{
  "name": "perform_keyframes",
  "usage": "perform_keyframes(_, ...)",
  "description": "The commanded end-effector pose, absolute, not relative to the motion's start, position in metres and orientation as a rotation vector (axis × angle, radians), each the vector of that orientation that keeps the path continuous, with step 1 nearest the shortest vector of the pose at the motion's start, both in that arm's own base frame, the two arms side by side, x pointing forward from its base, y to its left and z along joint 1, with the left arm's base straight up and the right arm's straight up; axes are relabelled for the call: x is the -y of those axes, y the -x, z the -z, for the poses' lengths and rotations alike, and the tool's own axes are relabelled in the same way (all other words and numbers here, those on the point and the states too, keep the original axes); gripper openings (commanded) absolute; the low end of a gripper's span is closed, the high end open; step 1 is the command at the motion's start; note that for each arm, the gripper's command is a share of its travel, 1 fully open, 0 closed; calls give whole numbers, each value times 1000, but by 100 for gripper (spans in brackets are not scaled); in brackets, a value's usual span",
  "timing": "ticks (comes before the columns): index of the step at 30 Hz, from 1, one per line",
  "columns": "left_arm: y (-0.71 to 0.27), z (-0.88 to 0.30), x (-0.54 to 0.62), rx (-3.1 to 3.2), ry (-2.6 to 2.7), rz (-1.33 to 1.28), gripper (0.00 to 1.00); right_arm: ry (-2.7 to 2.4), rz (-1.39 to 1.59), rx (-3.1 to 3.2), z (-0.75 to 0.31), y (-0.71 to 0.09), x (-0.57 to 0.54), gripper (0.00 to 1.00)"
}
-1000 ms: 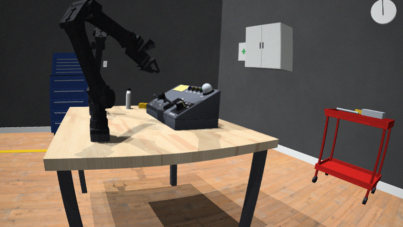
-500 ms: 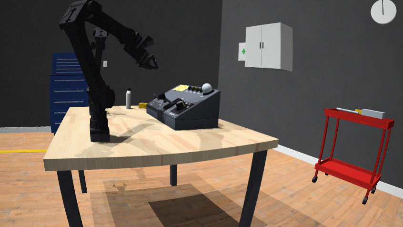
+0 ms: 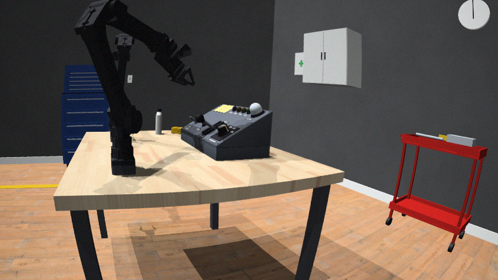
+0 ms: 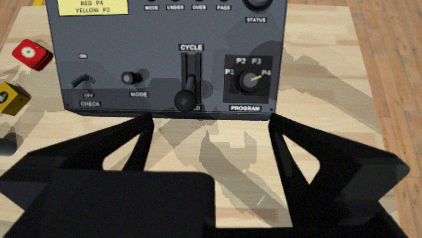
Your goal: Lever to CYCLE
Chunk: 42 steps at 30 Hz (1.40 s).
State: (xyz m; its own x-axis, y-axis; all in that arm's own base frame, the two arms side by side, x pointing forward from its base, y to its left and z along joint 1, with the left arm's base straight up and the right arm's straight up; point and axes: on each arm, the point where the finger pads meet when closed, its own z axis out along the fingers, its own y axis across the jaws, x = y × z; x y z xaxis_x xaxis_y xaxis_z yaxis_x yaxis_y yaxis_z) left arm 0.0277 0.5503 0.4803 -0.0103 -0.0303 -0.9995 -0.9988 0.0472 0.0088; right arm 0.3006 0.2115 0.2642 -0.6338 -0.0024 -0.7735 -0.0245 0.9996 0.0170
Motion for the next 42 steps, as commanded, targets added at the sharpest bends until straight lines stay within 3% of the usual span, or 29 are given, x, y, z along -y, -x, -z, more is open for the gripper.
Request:
perform_keyframes(1, -21, -501, -544, -1227, 1181, -1181, 100, -29, -38, -2341, -281, -339, -239, 100)
perform_keyframes(8, -21, -501, -544, -1227, 1181, -1181, 100, -45, -42, -2584, -242, -380, -270, 100)
perform_keyframes(17, -21, -501, -544, -1227, 1181, -1181, 100, -17, -55, -2583, -243, -364, -269, 100)
perform_keyframes(18, -21, -501, -544, -1227, 1181, -1181, 100, -21, -53, -2585, -242, -364, -267, 70)
perform_keyframes(42, -21, -501, -544, -1227, 1181, -1181, 100, -3, 13, -2632, -212, -367, -259, 70)
